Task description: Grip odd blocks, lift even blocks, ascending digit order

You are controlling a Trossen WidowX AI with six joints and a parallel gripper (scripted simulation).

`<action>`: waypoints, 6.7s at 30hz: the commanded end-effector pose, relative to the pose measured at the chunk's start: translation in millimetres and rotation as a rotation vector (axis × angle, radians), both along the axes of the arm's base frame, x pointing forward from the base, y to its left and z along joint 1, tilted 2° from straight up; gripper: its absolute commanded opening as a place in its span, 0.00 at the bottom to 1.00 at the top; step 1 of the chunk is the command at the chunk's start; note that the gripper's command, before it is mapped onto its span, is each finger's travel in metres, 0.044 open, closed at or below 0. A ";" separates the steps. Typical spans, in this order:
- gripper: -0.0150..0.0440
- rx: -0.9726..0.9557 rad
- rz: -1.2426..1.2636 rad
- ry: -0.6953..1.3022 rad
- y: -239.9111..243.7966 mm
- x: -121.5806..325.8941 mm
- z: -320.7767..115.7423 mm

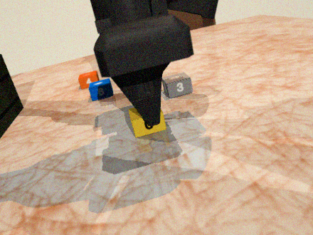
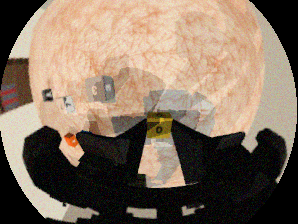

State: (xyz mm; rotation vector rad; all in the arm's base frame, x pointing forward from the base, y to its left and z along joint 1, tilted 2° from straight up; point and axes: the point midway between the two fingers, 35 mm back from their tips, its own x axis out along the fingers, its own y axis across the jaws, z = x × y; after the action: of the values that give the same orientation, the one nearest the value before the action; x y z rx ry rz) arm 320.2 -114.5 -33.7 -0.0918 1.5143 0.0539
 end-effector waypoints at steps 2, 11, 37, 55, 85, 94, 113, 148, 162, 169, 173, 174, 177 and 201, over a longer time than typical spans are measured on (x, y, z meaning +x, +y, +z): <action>0.46 0.003 0.005 -0.001 0.5 0.1 0.3; 0.46 0.003 0.005 -0.001 0.7 -0.5 13.3; 0.46 0.003 0.005 -0.001 0.5 0.1 -0.5; 0.81 0.003 0.005 -0.001 0.5 0.1 -0.7; 0.46 0.003 0.005 -0.001 2.5 -5.9 116.6; 0.46 0.003 0.005 -0.001 4.4 -4.7 116.6; 0.72 0.011 0.005 -0.005 97.2 41.3 40.4; 0.80 0.011 0.005 -0.004 96.8 43.0 0.9; 0.46 0.011 0.005 -0.004 96.8 43.0 0.9; 0.46 0.011 0.005 -0.004 96.8 43.0 0.9; 0.46 0.011 0.005 -0.004 96.8 43.0 0.9; 0.46 0.011 0.005 -0.004 96.8 43.0 0.9; 0.46 0.011 0.005 -0.004 96.8 43.0 0.9; 0.93 0.011 0.005 -0.004 96.8 43.0 0.9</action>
State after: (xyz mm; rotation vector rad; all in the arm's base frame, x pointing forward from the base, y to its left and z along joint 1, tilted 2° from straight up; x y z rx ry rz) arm 363.2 -17.0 -32.0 -0.0864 1.5085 0.0727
